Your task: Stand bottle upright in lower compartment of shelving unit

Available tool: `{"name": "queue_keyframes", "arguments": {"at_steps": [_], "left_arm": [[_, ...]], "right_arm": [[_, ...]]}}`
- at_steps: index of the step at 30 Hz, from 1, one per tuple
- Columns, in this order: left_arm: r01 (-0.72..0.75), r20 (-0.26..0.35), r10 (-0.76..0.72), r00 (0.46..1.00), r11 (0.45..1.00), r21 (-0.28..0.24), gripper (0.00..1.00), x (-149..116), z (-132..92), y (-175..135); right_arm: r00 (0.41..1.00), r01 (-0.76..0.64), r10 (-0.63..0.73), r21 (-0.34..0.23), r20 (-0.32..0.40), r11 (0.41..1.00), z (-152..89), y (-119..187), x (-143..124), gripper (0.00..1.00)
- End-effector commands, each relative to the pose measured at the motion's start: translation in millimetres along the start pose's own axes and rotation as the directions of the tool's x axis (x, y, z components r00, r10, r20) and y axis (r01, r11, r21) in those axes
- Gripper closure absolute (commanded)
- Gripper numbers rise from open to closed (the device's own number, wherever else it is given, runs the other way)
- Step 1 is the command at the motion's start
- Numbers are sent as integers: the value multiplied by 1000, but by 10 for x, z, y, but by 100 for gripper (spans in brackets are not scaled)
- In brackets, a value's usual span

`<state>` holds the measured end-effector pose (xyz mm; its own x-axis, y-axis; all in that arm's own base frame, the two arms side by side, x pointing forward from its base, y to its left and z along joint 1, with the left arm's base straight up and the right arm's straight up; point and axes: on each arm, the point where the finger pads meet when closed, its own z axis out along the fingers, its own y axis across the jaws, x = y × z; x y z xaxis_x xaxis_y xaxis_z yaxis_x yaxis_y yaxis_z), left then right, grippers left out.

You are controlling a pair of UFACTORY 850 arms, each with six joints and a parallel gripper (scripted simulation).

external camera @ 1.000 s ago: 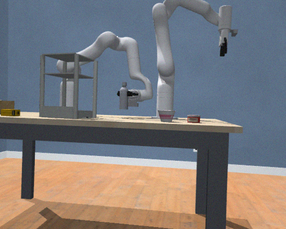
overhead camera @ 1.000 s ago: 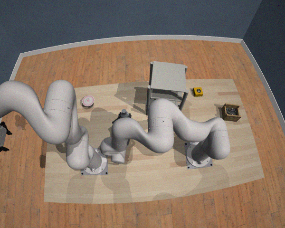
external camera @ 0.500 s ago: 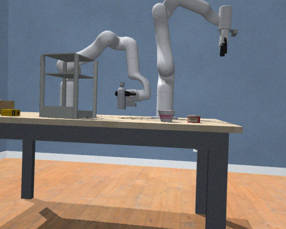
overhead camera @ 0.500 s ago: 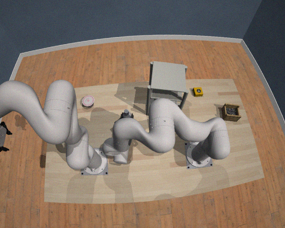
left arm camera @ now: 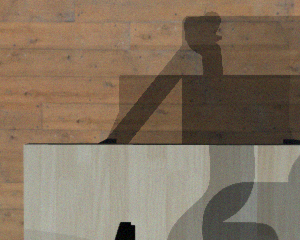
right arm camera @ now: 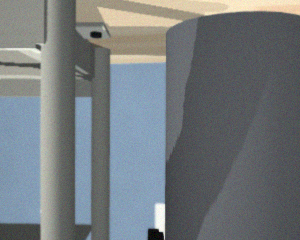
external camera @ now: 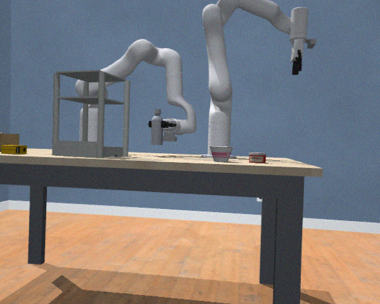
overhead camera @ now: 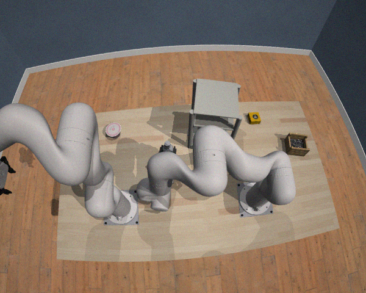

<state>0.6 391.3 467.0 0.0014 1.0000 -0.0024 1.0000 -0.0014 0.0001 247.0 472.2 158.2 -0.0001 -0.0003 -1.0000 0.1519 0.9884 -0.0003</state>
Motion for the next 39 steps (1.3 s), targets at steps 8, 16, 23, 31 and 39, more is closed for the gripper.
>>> {"name": "queue_keyframes", "arguments": {"at_steps": [8,16,23,31,39], "left_arm": [[0,-2,0,1000,1000,0,0,5,-10,0],[0,-2,0,1000,1000,0,0,5,-10,0],[0,-2,0,1000,1000,0,0,5,-10,0],[0,-2,0,1000,1000,0,0,5,-10,0],[0,-2,0,1000,1000,0,0,5,-10,0]], "right_arm": [[1000,-2,2,0,0,1000,-1,-249,-7,100],[1000,-2,2,0,0,1000,-1,-474,-6,100],[1000,-2,2,0,0,1000,-1,-654,-6,100],[1000,-2,2,0,0,1000,-1,-871,-5,100],[1000,-1,1,0,0,1000,-1,-1122,-5,100]]}}
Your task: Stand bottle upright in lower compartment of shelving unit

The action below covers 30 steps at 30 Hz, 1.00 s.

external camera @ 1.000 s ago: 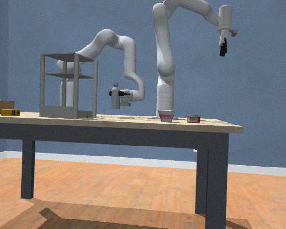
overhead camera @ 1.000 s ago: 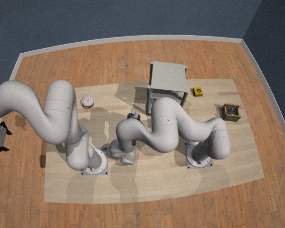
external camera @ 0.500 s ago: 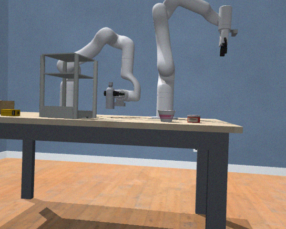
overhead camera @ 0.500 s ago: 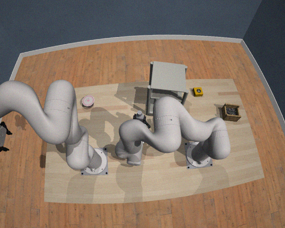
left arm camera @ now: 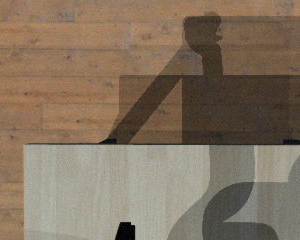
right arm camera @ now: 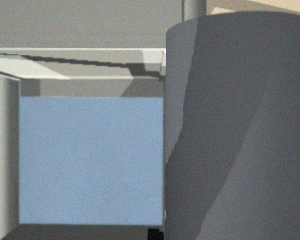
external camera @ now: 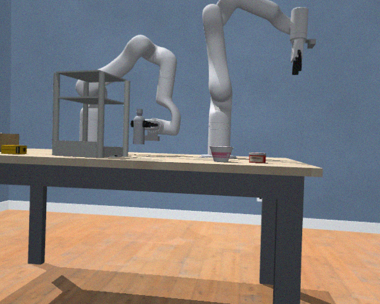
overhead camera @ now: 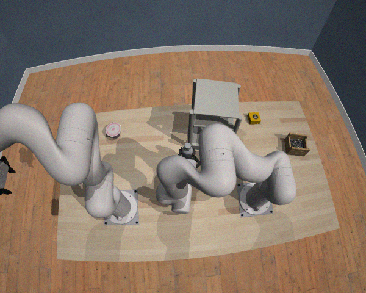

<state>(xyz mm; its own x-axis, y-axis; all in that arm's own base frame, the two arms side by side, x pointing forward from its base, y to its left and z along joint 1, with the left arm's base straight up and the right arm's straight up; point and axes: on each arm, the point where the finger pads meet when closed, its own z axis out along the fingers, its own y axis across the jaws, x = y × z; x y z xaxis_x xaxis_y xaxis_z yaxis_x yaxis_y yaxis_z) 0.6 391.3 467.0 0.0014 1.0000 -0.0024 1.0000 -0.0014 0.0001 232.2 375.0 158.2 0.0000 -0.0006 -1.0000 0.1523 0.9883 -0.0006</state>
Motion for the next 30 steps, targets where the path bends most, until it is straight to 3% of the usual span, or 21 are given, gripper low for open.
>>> {"name": "queue_keyframes", "arguments": {"at_steps": [1,30], "left_arm": [[0,-2,0,1000,1000,0,0,5,-10,0],[0,-2,0,1000,1000,0,0,5,-10,0]], "right_arm": [[1000,-2,2,-1,0,1000,-3,-139,-5,100],[1000,-1,1,-1,0,1000,-3,-841,-3,100]]}}
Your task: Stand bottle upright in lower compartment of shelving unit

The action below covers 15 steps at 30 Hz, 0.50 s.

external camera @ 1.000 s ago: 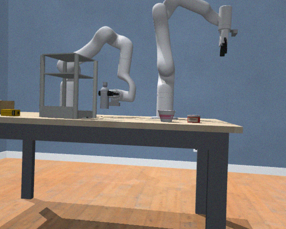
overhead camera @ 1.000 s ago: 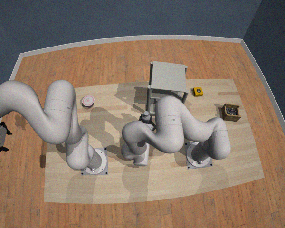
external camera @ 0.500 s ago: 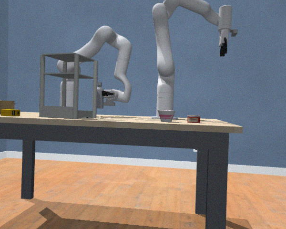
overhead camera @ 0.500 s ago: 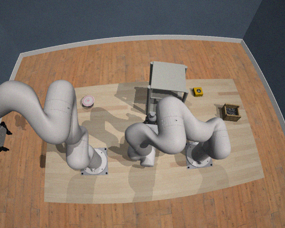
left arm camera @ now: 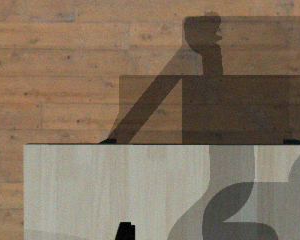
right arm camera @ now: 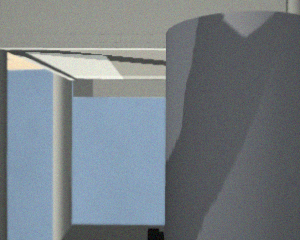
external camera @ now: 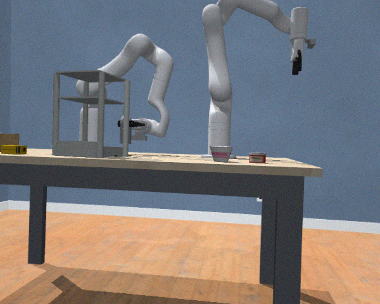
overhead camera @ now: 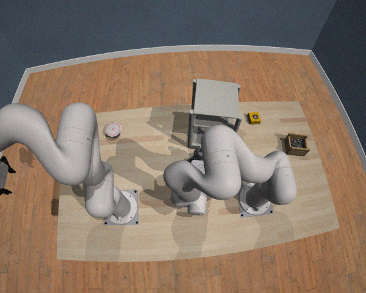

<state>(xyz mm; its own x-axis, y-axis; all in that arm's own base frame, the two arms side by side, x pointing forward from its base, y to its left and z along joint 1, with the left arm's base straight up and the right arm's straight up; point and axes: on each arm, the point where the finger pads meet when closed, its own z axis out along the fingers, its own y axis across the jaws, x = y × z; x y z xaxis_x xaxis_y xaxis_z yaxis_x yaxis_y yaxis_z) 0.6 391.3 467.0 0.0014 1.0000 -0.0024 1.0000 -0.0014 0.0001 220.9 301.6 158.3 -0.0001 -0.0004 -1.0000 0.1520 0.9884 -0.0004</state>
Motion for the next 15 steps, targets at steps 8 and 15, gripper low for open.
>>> {"name": "queue_keyframes", "arguments": {"at_steps": [8,15], "left_arm": [[0,-2,0,1000,1000,0,0,5,-10,0],[0,-2,0,1000,1000,0,0,5,-10,0]], "right_arm": [[1000,-1,1,0,0,1000,-3,-213,-3,100],[1000,-1,1,0,0,1000,-3,-316,-3,100]]}}
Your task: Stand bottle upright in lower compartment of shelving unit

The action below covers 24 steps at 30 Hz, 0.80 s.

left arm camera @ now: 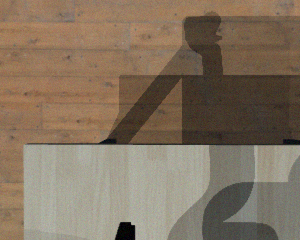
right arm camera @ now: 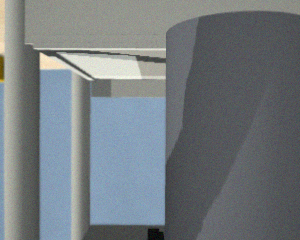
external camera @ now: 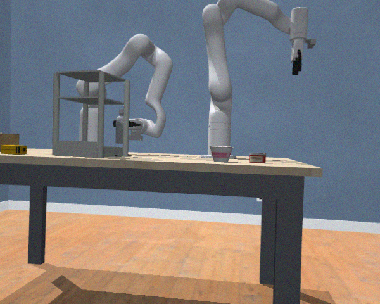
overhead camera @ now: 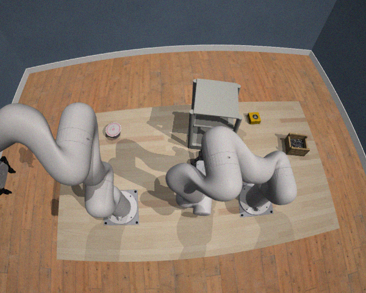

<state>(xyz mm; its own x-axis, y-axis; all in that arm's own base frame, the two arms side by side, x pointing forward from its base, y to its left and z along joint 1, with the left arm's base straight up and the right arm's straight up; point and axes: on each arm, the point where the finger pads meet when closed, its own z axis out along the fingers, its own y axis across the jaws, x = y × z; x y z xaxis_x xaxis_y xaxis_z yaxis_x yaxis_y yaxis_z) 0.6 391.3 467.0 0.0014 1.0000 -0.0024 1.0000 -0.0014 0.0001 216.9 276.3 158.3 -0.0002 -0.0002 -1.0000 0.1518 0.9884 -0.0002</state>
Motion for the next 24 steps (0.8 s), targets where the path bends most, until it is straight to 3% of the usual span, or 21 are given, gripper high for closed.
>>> {"name": "queue_keyframes", "arguments": {"at_steps": [1,24], "left_arm": [[0,-2,0,1000,1000,0,0,5,-10,0],[0,-2,0,1000,1000,0,0,5,-10,0]], "right_arm": [[1000,-1,1,0,0,1000,-2,-73,-3,100],[1000,-1,1,0,0,1000,-2,-188,-3,100]]}}
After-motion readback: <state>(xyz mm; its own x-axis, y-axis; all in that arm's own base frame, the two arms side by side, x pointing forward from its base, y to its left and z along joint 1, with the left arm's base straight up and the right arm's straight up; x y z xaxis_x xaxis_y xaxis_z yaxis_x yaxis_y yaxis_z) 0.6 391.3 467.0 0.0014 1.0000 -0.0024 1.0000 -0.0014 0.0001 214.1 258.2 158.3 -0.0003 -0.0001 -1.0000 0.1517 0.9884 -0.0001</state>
